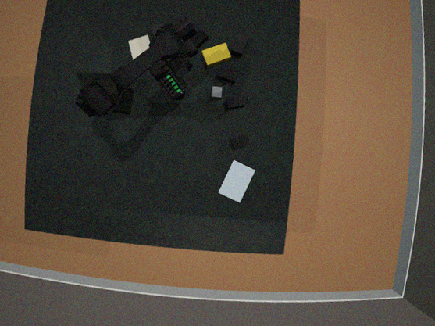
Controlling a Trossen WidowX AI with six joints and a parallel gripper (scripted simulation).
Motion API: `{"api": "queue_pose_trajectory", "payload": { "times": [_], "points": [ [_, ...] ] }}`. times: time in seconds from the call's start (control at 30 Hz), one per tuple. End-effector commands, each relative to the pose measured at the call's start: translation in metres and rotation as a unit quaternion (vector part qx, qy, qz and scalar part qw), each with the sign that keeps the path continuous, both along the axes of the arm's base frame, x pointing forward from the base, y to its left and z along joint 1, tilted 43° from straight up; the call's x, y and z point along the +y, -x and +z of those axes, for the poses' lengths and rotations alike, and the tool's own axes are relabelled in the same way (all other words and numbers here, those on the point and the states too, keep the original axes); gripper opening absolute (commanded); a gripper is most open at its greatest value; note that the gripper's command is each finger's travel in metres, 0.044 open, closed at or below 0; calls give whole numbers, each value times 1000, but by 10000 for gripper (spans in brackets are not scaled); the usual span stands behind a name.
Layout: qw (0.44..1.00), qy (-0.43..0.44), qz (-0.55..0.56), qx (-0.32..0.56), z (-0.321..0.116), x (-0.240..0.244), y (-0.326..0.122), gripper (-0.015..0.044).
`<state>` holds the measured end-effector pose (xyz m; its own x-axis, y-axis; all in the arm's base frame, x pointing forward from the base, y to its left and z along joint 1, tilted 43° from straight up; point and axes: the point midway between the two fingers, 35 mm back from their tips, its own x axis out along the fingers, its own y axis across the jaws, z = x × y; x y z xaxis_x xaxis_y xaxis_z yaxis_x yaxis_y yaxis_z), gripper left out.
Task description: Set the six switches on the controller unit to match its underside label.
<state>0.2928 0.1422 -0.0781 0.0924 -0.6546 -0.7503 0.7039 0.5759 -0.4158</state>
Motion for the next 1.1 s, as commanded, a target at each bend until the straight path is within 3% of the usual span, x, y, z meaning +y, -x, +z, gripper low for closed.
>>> {"api": "queue_pose_trajectory", "payload": {
  "times": [0.0,0.23,0.57,1.07],
  "points": [
    [1000,4,-8,8,0,-4,3,184],
    [1000,4,-8,8,0,-4,3,0],
    [1000,4,-8,8,0,-4,3,0],
    [1000,5,-6,6,0,-4,2,394]
  ]
}}
